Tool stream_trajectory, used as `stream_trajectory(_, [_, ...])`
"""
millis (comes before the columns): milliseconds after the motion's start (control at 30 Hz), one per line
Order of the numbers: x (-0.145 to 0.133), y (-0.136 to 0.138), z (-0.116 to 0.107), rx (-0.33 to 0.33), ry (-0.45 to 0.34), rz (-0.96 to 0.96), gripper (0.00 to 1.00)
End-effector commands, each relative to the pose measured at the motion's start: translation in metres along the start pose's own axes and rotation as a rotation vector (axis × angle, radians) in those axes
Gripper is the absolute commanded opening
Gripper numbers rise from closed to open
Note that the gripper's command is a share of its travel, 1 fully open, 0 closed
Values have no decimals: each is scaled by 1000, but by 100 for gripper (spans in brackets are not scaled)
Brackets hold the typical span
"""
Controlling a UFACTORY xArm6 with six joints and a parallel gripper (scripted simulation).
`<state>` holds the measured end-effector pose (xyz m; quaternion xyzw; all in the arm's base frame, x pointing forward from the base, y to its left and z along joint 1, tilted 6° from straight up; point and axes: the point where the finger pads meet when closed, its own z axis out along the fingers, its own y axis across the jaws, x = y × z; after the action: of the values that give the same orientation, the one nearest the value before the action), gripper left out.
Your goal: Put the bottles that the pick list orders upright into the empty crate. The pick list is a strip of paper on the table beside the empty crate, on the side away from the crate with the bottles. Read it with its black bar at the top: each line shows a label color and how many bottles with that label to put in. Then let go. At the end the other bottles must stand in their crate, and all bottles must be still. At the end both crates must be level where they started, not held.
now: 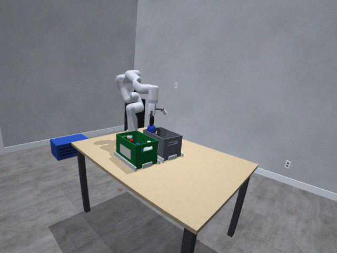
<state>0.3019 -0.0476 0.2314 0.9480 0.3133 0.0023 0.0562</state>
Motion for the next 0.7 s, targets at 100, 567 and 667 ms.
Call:
stream_trajectory(100, [1, 1, 5, -3, 4, 0, 0])
stream_trajectory(567, [1, 1, 17, -3, 4, 0, 0])
stream_trajectory(667, [1, 1, 20, -3, 4, 0, 0])
